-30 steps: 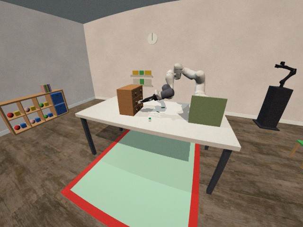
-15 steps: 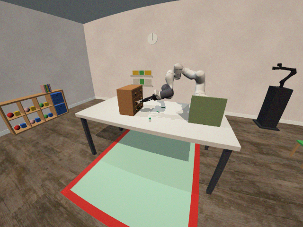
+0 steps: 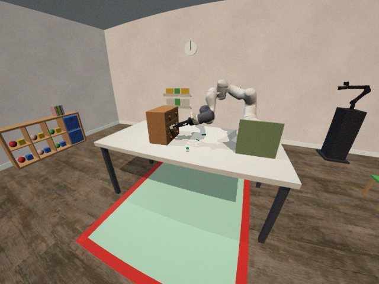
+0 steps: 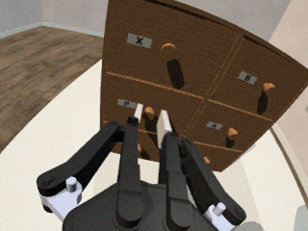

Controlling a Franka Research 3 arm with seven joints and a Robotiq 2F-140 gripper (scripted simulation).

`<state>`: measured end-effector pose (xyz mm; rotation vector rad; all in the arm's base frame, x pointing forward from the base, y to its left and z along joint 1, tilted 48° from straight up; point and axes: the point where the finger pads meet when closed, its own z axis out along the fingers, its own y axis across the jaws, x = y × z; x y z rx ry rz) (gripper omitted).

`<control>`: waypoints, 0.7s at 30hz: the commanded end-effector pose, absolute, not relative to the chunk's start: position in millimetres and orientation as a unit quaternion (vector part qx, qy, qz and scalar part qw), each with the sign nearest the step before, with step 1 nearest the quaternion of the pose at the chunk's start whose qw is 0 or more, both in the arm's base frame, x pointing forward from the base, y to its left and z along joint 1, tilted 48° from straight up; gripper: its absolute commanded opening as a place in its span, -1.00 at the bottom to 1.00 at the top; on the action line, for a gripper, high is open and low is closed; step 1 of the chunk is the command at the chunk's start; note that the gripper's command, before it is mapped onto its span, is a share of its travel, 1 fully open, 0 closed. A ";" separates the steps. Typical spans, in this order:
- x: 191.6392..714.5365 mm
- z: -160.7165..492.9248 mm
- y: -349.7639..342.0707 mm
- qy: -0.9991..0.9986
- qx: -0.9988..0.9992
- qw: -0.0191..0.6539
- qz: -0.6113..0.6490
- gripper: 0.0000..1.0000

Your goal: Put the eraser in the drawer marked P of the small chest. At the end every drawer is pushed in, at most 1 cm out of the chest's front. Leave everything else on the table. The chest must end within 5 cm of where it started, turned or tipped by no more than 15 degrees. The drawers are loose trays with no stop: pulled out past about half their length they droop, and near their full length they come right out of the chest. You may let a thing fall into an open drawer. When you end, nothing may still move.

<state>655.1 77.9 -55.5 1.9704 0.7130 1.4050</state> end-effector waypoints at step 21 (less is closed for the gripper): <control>660.3 -59.3 80.6 0.276 0.745 0.304 0.526 -0.60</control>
